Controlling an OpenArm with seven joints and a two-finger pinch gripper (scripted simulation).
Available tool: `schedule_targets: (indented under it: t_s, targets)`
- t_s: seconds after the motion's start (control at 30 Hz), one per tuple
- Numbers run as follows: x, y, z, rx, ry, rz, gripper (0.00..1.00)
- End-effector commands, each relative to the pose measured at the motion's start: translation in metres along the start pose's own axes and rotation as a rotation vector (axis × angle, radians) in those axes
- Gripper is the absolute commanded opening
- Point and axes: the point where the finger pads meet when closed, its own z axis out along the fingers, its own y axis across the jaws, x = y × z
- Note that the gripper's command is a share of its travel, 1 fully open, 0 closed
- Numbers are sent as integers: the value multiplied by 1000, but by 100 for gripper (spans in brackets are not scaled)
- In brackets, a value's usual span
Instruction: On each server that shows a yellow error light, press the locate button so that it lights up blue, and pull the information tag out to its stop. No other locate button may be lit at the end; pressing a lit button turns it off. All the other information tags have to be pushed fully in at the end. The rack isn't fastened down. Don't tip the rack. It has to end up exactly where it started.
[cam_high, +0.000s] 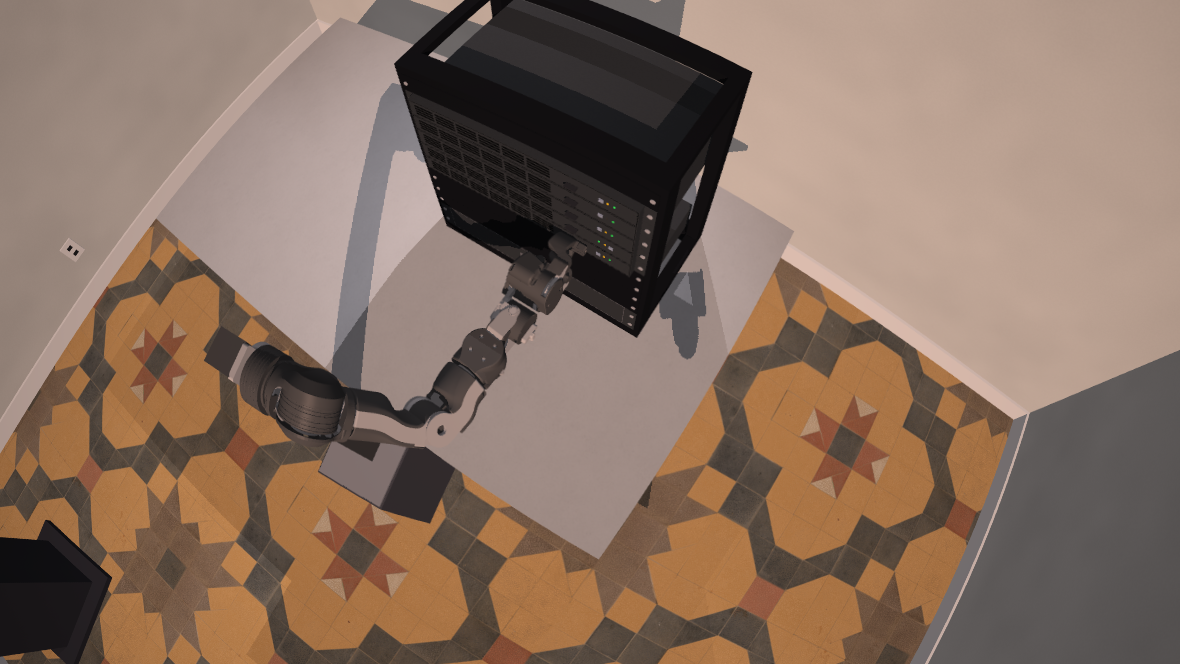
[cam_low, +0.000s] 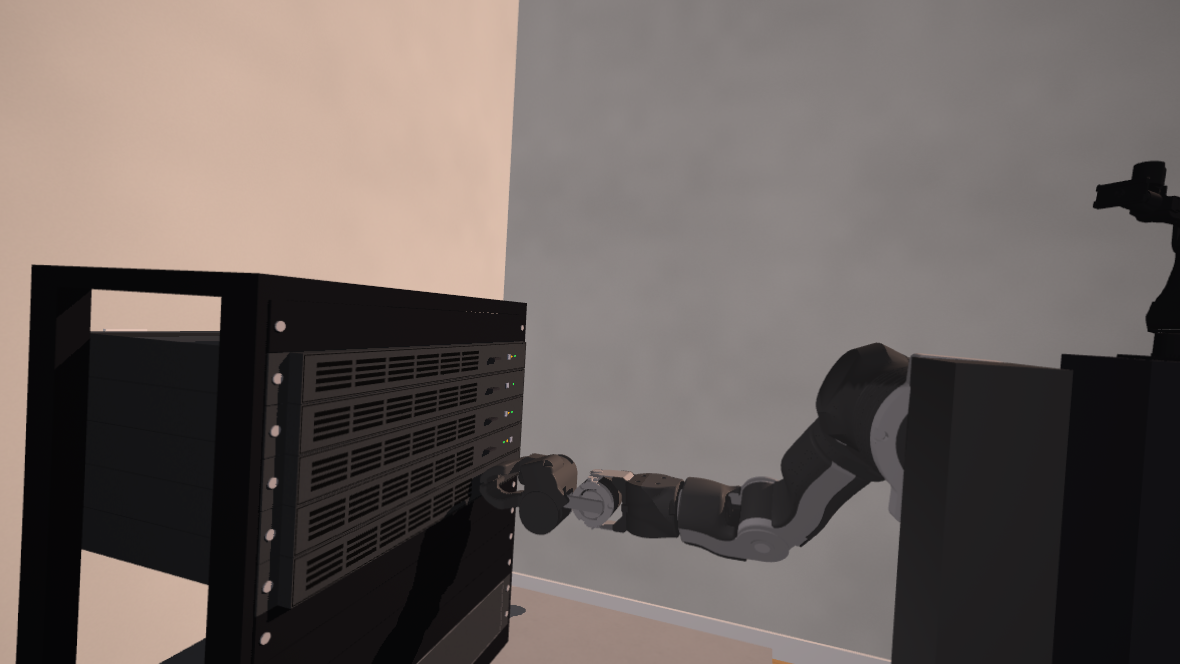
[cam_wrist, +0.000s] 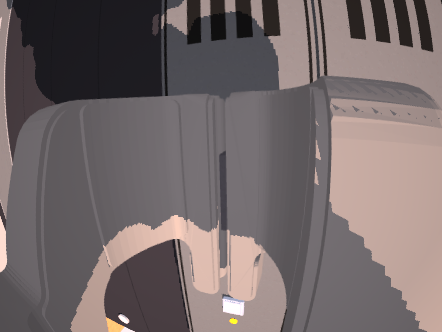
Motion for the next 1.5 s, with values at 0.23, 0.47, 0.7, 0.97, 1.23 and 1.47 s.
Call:
schedule_targets:
  t_s: [0.23, 0.47, 0.7, 0.97, 1.23, 1.47]
  targets:
    - [2, 2, 0, -9, 8, 0, 0]
    - [2, 2, 0, -9, 8, 0, 0]
    - [6, 2, -11, -9, 10, 0, 0]
    - [7, 3, -12, -11, 10, 0, 0]
    - [9, 0, -22, -5, 10, -1, 0]
    - [10, 2, -24, -11, 10, 0, 0]
